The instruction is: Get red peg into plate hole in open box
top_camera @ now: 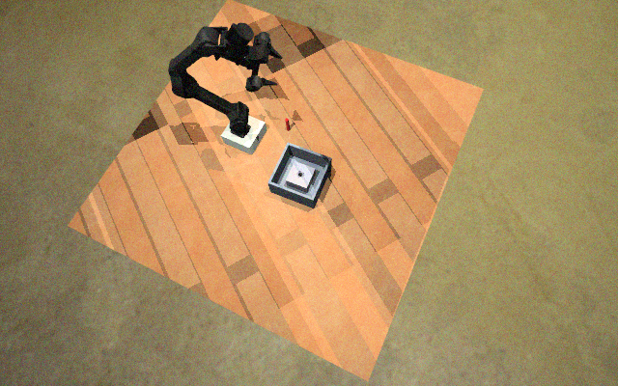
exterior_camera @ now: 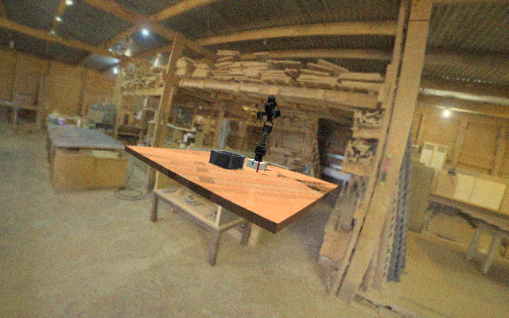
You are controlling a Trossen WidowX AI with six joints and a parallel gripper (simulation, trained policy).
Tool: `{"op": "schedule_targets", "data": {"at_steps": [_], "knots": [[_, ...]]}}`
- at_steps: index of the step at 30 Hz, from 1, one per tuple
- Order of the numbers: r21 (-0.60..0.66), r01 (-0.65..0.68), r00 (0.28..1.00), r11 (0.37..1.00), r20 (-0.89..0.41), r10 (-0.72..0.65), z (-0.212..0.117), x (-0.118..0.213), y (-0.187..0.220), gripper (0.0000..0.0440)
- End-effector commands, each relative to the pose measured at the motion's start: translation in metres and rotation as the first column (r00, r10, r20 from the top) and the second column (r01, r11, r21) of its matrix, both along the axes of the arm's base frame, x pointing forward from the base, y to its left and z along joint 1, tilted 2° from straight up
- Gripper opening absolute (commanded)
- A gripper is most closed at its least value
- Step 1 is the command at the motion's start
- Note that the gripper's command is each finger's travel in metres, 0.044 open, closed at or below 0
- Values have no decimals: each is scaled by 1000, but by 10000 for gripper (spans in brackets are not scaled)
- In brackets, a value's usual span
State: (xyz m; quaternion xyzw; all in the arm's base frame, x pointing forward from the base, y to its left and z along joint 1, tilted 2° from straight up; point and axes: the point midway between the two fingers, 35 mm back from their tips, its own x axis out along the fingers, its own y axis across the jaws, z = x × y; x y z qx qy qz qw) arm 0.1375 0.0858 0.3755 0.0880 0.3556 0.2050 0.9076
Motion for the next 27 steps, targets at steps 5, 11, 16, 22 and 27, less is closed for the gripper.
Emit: {"op": "schedule_targets", "data": {"at_steps": [5, 11, 16, 22, 27], "knots": [[-43, 143, 961, 989, -234, -149, -53, 19, 4, 440], [-103, 242, 885, 965, -385, -263, -92, 26, 7, 440], [-174, 317, 794, 932, -489, -361, -125, 27, 9, 440], [-282, 395, 659, 874, -577, -483, -165, 24, 11, 440], [-384, 444, 535, 809, -611, -583, -198, 18, 13, 440]]}}
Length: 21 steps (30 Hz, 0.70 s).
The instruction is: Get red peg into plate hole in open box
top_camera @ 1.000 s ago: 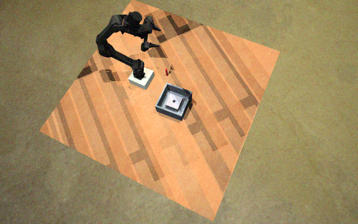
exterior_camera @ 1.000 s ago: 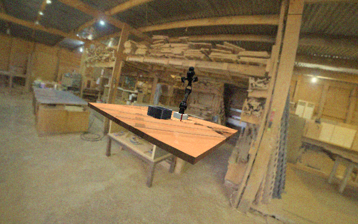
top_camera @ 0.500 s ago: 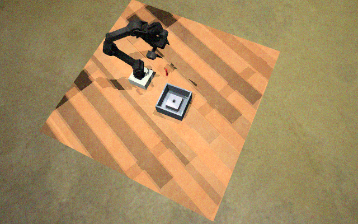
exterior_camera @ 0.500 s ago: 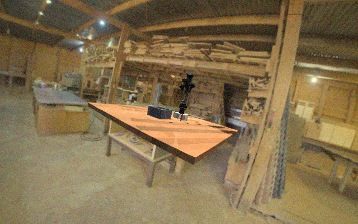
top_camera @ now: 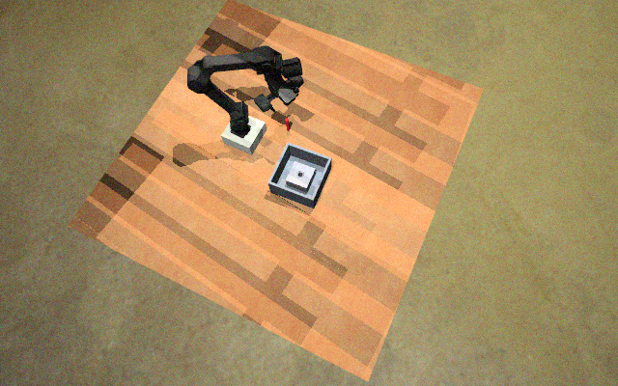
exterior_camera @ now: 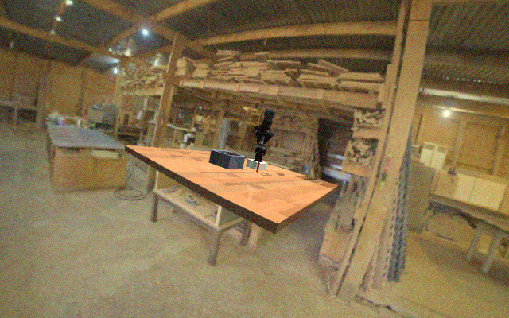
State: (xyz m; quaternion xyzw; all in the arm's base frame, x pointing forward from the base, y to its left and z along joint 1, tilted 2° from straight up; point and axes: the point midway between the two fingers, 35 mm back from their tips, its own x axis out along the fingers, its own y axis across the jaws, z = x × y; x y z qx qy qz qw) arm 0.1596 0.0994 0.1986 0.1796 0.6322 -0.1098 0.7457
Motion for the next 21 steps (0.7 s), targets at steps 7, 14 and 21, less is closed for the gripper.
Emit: {"op": "schedule_targets", "data": {"at_steps": [7, 14, 21], "knots": [[-146, 160, 969, 976, -163, -183, -62, -10, 3, 440], [-204, 210, 948, 956, -195, -250, -97, -11, 8, 440], [-223, 229, 943, 947, -190, -273, -128, -8, 15, 440]]}}
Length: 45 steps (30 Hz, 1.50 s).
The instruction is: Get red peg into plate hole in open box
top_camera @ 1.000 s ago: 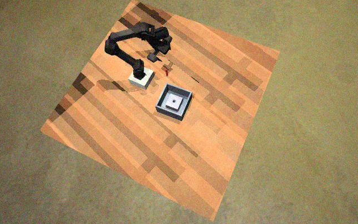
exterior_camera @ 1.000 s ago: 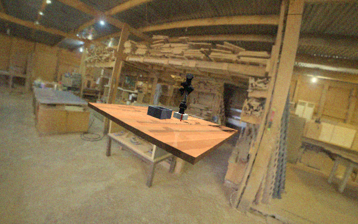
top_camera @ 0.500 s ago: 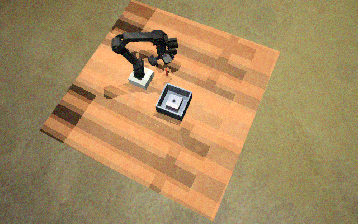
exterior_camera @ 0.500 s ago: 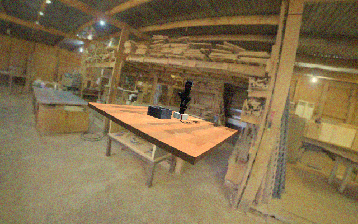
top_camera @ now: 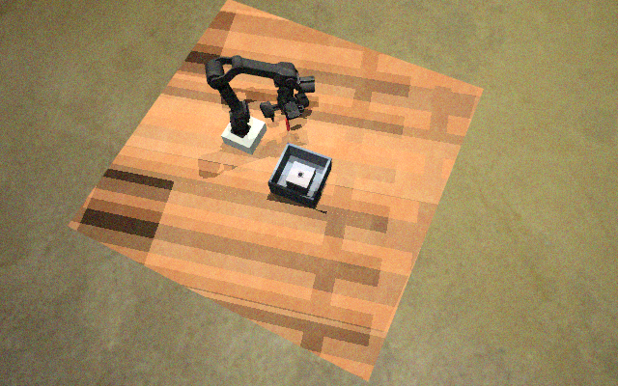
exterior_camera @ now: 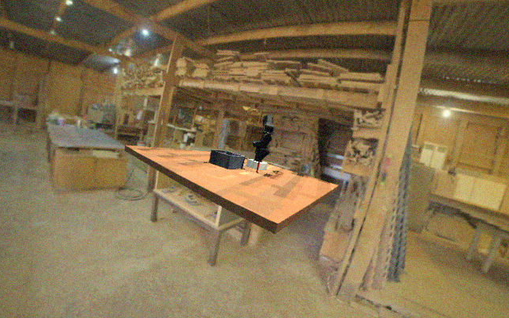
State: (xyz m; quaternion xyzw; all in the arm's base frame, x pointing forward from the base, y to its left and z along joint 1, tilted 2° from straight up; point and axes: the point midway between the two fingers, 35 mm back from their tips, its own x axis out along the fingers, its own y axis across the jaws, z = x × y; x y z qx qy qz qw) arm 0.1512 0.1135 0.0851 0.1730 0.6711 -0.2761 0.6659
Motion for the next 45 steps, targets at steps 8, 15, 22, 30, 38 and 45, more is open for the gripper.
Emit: {"op": "schedule_targets", "data": {"at_steps": [8, 15, 22, 30, 38, 45], "knots": [[-19, 14, 999, 1000, 29, -13, -50, 7, 7, 440], [-17, 9, 999, 1000, 54, -8, -76, 11, 7, 434], [-32, 8, 1000, 999, 28, -7, -95, 7, 4, 275], [-66, 23, 1000, 998, -16, -24, -102, 4, 1, 65], [-111, 17, 1000, 994, 11, -16, -86, 15, -4, 0], [-138, 11, 999, 990, 54, -4, -59, 26, -9, 0]]}}
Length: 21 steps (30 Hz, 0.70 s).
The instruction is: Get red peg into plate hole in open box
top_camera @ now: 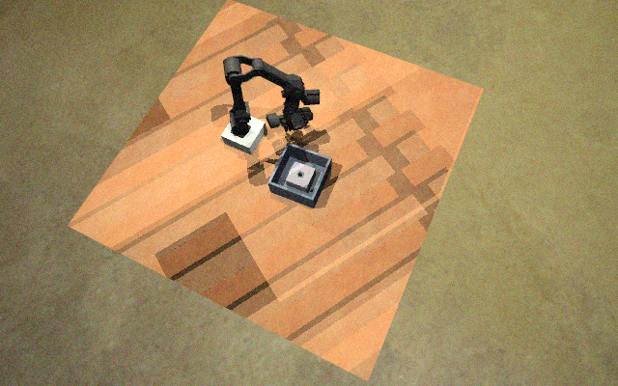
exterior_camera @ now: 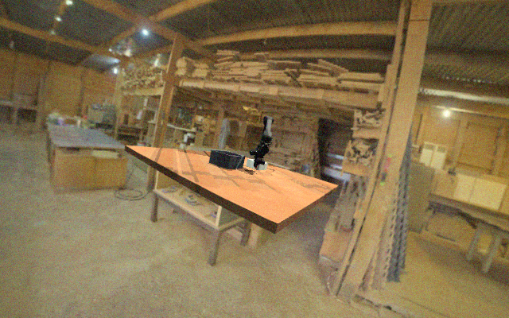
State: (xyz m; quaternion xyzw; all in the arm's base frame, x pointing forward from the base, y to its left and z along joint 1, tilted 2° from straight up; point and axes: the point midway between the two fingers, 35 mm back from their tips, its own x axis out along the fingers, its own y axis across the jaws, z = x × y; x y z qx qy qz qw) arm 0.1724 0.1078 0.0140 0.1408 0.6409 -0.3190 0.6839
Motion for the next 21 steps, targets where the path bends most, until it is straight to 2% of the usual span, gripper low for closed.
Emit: {"op": "schedule_targets", "data": {"at_steps": [1, 10, 21], "knots": [[-19, -8, 1000, 1000, 27, 9, 17, 7, -4, 0], [-41, 16, 995, 999, 94, -12, 57, 25, -13, 0], [-54, 132, 976, 990, 181, -120, 91, 55, -37, 0]]}}
